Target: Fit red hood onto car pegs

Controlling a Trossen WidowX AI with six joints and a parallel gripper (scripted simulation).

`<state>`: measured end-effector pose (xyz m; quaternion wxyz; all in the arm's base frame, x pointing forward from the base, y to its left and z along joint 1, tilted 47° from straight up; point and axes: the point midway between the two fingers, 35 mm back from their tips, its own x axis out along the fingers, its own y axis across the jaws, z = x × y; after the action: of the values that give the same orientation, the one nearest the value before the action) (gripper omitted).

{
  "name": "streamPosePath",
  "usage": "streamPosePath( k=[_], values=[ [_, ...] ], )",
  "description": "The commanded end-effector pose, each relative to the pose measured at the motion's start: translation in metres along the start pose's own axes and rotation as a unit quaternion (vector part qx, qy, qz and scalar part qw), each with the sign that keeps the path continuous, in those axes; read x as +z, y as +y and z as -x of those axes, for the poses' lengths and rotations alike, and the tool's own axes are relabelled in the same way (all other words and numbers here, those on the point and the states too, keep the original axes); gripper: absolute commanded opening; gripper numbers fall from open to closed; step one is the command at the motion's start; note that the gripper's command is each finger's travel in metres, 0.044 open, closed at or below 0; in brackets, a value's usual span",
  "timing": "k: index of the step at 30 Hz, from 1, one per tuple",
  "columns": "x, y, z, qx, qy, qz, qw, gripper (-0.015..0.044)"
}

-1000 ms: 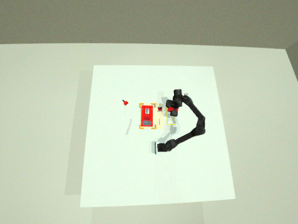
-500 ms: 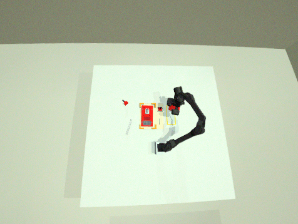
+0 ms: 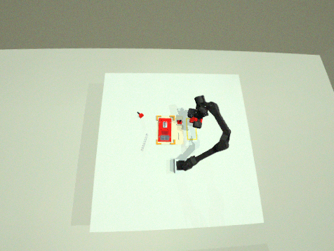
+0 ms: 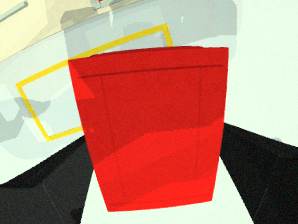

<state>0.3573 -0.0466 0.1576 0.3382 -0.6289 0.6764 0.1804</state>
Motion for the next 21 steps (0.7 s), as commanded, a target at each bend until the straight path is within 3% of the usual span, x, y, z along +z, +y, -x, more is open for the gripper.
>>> streamPosePath(
  k=[1,21],
  values=[
    [0.007,0.0,0.0,0.0,-0.002,-0.016,1.0,0.0],
    [0.066,0.006,0.004,0.001,-0.012,-0.171,0.985,0.0]
  ],
)
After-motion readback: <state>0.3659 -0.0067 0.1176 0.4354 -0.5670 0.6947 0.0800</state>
